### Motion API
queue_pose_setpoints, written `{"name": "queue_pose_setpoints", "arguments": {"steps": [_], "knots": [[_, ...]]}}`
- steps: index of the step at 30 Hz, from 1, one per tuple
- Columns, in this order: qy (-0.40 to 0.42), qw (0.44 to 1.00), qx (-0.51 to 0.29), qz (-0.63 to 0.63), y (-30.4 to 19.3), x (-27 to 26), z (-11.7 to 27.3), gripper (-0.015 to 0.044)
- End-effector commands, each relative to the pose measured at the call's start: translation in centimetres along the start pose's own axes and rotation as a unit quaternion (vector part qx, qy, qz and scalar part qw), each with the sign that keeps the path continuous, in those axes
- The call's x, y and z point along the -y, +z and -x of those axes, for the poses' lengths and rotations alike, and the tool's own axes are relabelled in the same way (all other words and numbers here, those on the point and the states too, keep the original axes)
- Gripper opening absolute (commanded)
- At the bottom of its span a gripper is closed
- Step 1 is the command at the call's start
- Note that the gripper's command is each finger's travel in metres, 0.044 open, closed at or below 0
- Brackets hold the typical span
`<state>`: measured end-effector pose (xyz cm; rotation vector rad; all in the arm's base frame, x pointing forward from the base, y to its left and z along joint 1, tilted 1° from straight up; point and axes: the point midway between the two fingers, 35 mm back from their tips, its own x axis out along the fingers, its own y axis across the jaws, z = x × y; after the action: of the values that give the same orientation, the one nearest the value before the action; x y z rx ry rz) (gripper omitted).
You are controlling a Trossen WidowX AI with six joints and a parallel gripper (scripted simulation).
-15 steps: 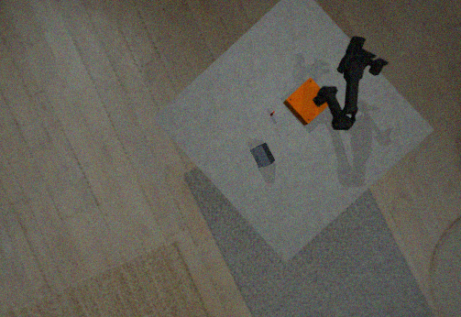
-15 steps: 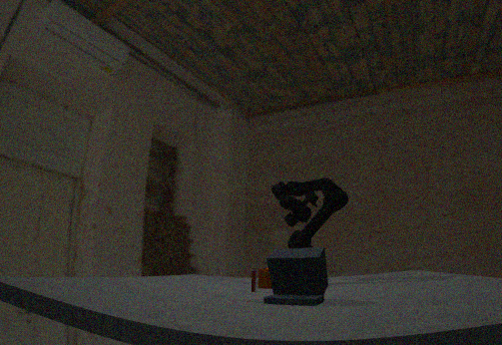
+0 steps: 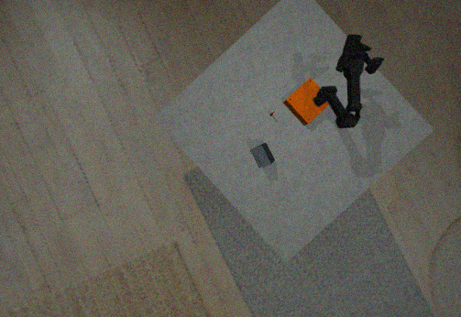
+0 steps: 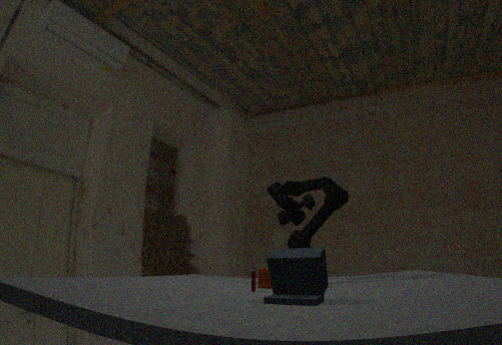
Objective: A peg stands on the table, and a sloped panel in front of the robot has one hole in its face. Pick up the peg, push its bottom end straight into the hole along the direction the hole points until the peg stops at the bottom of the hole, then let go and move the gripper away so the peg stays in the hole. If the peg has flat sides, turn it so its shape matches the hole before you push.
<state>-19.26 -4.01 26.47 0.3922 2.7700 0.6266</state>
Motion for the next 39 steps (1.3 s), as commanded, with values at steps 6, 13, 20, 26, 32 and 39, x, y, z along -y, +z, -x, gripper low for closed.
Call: {"name": "queue_pose_setpoints", "arguments": {"steps": [6,13,20,26,32,39], "knots": [[-0.054,0.995,0.002,-0.084,-0.5,2.4,0.7,0.0440],[-0.096,0.984,0.011,-0.151,-0.7,4.2,1.5,0.0440],[-0.136,0.967,0.028,-0.215,-0.9,6.1,2.4,0.0440],[-0.169,0.947,0.048,-0.267,-0.9,7.7,3.4,0.0440],[-0.213,0.922,0.076,-0.313,-1.0,9.7,4.8,0.0440],[-0.247,0.891,0.113,-0.365,-0.9,11.5,6.4,0.0440]]}}
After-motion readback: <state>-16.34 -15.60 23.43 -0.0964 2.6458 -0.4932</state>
